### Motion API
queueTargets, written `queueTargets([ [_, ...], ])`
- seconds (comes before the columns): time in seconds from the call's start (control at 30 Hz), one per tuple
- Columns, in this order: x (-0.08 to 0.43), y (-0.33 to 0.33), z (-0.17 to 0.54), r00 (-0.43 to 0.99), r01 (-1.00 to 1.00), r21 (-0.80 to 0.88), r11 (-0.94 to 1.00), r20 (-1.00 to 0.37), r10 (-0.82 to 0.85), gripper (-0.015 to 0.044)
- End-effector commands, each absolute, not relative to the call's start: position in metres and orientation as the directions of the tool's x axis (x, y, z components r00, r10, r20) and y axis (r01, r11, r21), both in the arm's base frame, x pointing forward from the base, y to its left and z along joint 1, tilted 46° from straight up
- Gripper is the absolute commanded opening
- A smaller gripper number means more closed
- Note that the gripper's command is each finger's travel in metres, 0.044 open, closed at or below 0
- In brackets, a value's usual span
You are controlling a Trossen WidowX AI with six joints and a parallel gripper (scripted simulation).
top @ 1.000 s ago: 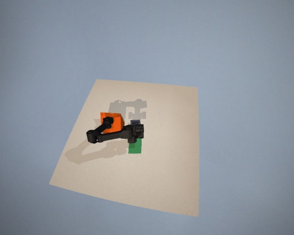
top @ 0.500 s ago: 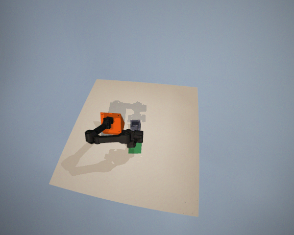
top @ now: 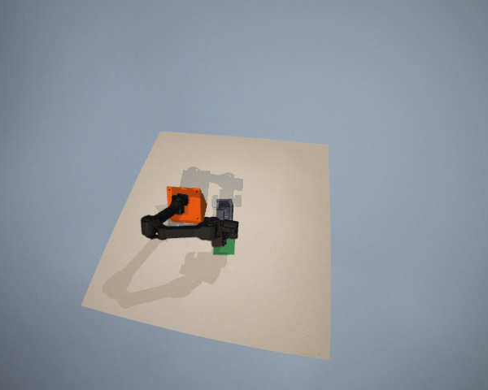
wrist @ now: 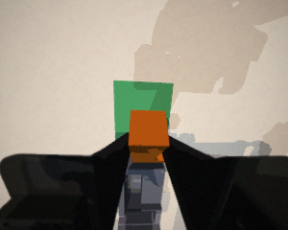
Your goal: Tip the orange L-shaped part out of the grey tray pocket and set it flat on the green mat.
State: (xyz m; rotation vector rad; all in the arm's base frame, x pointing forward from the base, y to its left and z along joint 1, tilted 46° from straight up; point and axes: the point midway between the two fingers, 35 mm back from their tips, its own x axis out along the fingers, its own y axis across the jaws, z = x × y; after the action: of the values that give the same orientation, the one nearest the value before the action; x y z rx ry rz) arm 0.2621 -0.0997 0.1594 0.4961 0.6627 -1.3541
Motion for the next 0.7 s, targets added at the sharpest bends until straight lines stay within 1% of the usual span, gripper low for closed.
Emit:
queueTargets([
  [0.0,0.262,-0.104,0.155,0.08,0.985,-0.055,0.161,-0.689,-0.72,0.0],
  [0.67,0.264,-0.127,0.133,0.08,0.985,-0.054,0.161,-0.688,-0.721,0.0],
])
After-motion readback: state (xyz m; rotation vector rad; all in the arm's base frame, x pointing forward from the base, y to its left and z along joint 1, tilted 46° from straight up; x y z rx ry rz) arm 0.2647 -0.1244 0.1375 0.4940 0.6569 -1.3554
